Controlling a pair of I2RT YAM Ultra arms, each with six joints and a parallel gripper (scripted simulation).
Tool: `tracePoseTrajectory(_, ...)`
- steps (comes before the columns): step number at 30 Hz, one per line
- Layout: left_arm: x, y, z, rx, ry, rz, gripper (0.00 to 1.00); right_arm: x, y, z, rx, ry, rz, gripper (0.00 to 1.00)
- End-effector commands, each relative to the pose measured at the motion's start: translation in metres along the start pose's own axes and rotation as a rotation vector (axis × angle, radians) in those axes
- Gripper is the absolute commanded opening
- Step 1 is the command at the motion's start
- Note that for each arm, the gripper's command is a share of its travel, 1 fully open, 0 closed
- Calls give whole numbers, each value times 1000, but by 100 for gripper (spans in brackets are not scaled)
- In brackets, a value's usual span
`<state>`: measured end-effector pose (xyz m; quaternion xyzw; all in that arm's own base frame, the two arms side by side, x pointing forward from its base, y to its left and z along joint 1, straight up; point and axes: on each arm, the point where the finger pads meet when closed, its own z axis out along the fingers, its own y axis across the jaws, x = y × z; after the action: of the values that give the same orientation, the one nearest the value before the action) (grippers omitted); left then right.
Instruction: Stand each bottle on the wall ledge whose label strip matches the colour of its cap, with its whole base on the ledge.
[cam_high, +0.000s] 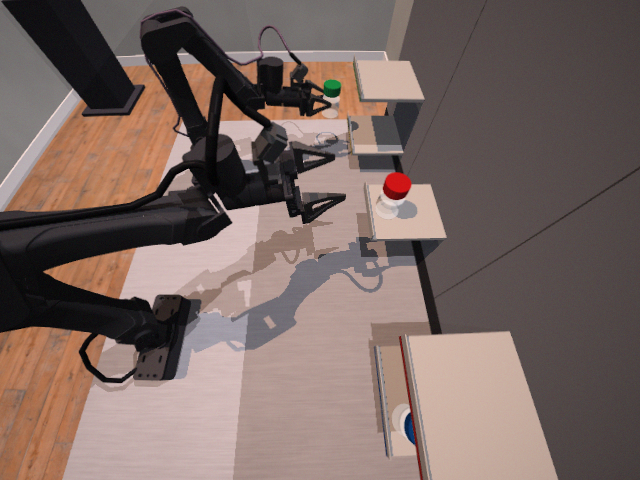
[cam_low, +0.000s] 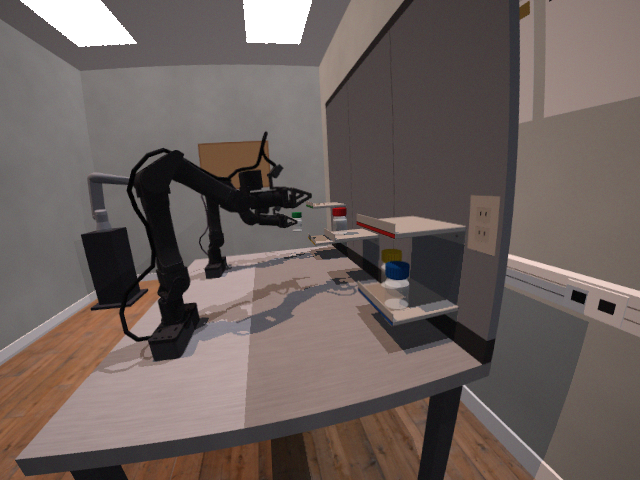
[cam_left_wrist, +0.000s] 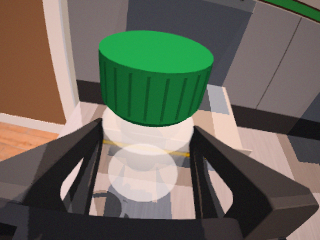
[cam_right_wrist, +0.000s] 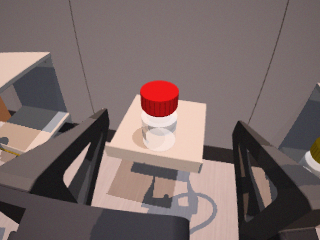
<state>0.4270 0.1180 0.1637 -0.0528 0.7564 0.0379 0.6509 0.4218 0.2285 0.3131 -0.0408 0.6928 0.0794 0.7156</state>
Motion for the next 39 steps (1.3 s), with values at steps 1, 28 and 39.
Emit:
tracePoseTrajectory(1, -22, 3, -6, 0, -72, 22, 50, -22, 5, 4, -13, -60, 22, 81)
tracePoseTrajectory(28, -189, 4, -27, -24, -37, 8, 50, 70, 11, 90, -61, 20, -48, 81)
tracePoseTrajectory(39, -203, -8, 5, -12, -46, 2, 50, 68, 11, 90, -60, 18, -47, 81)
